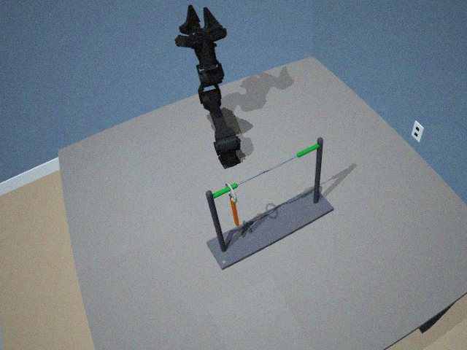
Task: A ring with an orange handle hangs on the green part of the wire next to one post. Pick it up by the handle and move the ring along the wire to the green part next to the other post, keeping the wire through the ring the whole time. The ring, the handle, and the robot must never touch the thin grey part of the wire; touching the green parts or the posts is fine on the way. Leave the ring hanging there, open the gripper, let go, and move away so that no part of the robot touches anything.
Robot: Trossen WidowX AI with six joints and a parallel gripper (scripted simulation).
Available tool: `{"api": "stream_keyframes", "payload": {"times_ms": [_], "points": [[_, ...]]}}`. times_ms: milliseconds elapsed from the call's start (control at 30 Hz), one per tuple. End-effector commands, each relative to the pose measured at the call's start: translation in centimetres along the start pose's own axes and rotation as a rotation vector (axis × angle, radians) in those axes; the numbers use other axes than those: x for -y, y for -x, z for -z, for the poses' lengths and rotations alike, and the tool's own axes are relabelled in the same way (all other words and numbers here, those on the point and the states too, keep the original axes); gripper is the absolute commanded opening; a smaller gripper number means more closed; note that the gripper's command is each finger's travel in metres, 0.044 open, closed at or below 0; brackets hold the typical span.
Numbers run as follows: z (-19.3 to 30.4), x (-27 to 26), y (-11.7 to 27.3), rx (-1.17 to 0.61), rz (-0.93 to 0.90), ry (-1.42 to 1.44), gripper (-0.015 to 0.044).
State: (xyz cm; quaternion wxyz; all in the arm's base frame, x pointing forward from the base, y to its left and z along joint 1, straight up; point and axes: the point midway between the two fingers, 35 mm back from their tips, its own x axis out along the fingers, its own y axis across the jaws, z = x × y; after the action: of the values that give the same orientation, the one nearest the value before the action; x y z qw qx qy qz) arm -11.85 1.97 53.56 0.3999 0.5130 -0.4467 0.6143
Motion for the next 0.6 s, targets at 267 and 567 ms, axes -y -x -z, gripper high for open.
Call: {"api": "stream_keyframes", "payload": {"times_ms": [267, 567], "points": [[-3.0, 12.1, 2.5, -0.074, 0.338, 0.434, 0.0164], [-9.2, 23.0, 10.0, -0.248, 0.73, 0.863, 0.016]]}}
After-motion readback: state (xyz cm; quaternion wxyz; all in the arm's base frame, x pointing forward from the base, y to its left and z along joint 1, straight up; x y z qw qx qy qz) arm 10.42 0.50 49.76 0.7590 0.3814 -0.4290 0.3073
